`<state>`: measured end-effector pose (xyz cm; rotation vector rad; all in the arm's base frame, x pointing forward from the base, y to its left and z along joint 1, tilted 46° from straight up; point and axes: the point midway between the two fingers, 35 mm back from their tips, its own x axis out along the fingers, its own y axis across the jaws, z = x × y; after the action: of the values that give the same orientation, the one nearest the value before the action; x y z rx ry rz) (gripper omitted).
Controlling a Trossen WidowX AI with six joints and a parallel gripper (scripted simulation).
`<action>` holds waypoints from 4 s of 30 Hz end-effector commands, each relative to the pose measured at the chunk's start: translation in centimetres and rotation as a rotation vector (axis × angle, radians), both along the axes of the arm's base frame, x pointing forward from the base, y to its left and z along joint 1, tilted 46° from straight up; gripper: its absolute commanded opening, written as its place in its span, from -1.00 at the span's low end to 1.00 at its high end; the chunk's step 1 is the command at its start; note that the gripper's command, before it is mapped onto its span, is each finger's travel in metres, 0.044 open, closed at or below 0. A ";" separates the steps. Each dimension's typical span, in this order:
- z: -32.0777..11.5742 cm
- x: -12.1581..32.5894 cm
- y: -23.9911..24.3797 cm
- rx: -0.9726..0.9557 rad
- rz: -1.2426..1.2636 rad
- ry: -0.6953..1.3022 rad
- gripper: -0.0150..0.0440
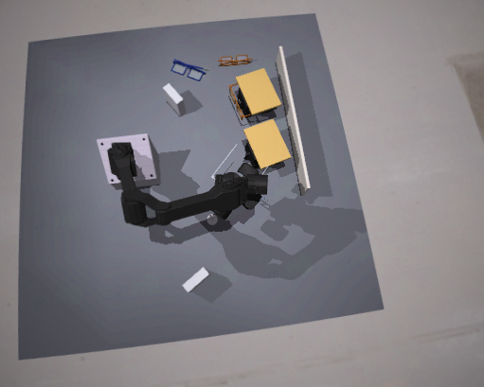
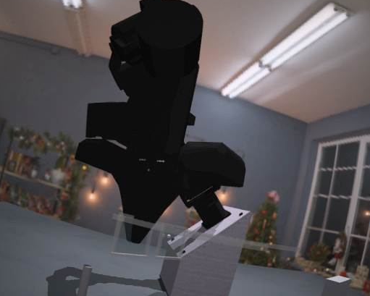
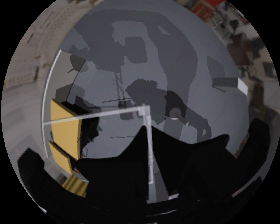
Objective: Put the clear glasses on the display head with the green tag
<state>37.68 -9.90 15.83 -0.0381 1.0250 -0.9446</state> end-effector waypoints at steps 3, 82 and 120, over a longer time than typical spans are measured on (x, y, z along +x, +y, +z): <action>-2.6 0.0 3.8 0.010 -0.020 -0.049 -0.49; -19.9 -22.2 24.5 0.386 -0.098 -0.923 -0.49; -17.9 -17.2 21.8 0.213 -0.208 -0.763 -0.49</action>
<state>19.51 11.95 -2.63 0.5768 0.3933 -0.8930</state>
